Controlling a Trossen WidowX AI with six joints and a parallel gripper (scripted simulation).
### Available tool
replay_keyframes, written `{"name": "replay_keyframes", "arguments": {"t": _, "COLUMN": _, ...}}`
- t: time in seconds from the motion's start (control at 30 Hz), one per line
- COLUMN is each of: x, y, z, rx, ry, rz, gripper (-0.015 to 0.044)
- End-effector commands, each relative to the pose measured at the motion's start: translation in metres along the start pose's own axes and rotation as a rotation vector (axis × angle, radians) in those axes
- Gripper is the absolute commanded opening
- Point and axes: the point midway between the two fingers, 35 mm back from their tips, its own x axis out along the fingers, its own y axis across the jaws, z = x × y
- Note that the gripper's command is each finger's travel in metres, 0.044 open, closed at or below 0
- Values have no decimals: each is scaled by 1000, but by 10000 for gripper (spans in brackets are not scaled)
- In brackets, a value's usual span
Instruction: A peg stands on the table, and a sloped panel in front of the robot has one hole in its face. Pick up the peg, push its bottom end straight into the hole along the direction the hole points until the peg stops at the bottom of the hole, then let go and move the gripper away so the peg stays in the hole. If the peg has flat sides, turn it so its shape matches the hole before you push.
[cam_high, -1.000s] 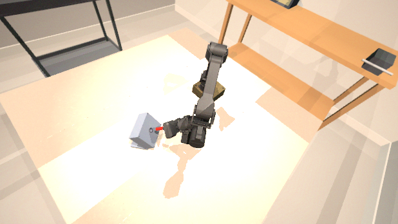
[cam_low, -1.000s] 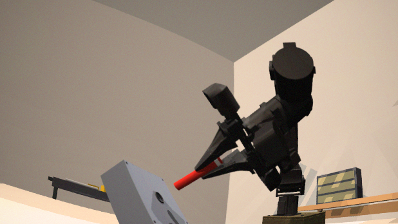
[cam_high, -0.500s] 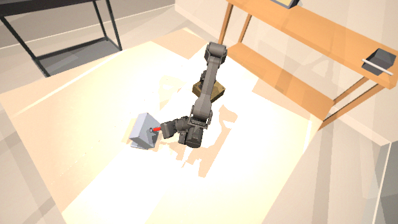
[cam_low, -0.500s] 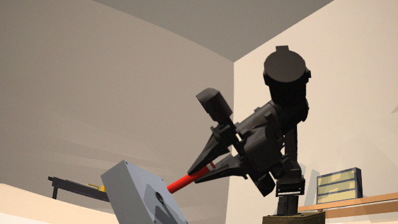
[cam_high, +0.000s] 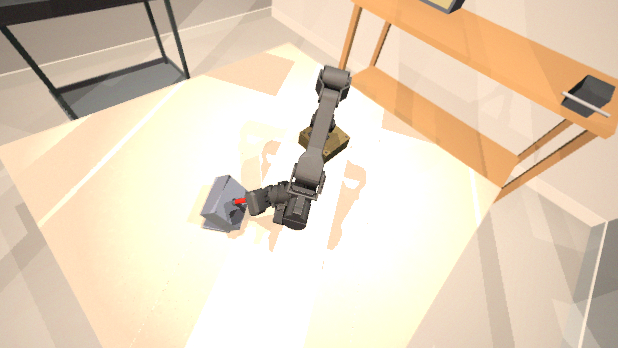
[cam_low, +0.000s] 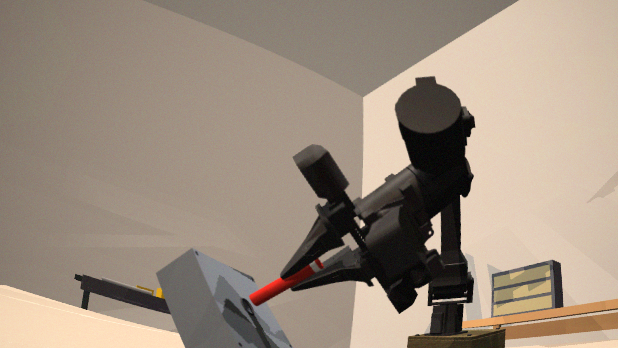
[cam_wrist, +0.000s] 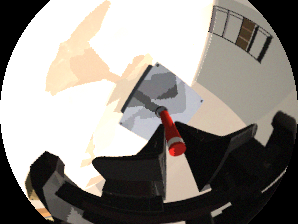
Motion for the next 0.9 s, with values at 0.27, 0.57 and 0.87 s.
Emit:
{"name": "replay_keyframes", "arguments": {"t": 0.27, "x": -1, "y": 0, "z": 0, "rx": 3, "ry": 0, "rz": 0, "gripper": 0}}
{"name": "replay_keyframes", "arguments": {"t": 0.57, "x": -1, "y": 2, "z": 0, "rx": 3, "ry": 0, "rz": 1, "gripper": 0}}
{"name": "replay_keyframes", "arguments": {"t": 0.87, "x": 4, "y": 3, "z": 0, "rx": 3, "ry": 0, "rz": 0, "gripper": 0}}
